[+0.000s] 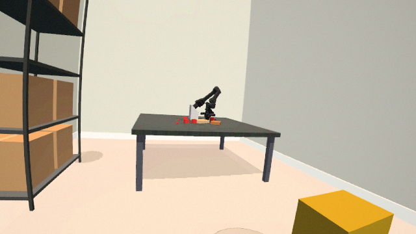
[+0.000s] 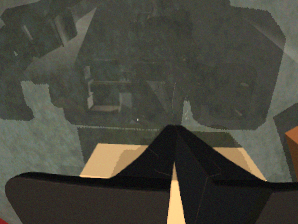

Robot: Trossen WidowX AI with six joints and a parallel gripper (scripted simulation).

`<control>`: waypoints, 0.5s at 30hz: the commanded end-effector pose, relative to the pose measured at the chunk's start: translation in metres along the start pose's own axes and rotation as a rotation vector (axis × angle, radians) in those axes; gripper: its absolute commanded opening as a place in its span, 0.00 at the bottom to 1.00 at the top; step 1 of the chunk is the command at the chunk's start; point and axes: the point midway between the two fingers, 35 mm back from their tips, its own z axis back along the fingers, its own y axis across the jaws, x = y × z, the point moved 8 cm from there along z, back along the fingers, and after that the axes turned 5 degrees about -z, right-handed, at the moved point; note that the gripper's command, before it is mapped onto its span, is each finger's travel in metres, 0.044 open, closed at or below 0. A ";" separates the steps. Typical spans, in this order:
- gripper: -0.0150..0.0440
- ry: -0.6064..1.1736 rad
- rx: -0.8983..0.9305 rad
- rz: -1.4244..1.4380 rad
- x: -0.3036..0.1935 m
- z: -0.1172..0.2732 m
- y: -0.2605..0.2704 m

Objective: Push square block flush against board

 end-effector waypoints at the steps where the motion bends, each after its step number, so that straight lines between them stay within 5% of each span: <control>1: 0.25 0.005 0.003 0.000 -0.001 -0.001 0.001; 15: 0.25 0.005 0.004 0.000 0.005 -0.001 0.000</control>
